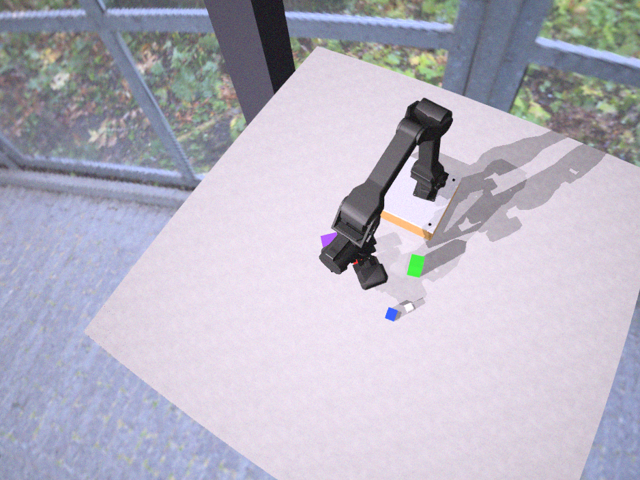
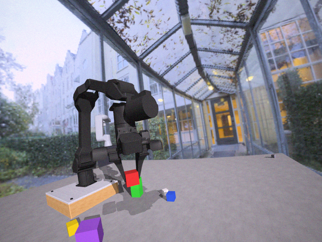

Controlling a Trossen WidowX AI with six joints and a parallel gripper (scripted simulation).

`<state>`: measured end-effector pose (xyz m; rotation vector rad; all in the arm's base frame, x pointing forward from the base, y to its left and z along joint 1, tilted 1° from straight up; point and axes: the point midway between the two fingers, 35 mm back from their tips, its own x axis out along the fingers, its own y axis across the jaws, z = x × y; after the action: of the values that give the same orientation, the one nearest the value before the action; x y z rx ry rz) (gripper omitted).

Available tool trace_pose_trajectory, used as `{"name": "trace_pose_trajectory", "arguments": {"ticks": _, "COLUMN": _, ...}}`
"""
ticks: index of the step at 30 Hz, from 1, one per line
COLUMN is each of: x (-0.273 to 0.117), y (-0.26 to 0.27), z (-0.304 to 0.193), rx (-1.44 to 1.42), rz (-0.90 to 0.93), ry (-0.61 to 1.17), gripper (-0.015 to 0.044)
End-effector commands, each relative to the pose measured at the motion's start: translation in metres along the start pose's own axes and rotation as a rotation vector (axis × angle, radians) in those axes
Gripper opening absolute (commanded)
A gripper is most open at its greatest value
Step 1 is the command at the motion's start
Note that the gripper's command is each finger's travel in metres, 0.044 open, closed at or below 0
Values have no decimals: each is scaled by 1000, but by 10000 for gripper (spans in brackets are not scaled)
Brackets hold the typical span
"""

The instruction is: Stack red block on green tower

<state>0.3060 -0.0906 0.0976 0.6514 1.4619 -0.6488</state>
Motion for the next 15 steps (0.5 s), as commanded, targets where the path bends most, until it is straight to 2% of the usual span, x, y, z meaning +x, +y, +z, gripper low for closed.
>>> {"name": "trace_pose_trajectory", "arguments": {"ticks": 1, "x": -15, "y": 0, "z": 0, "rx": -6, "rz": 4, "ry": -2, "gripper": 0}}
{"name": "trace_pose_trajectory", "arguments": {"ticks": 9, "x": -16, "y": 1, "z": 0, "rx": -6, "rz": 4, "ry": -2, "gripper": 0}}
{"name": "trace_pose_trajectory", "arguments": {"ticks": 15, "x": -18, "y": 15, "z": -31, "rx": -6, "rz": 5, "ry": 0, "gripper": 0}}
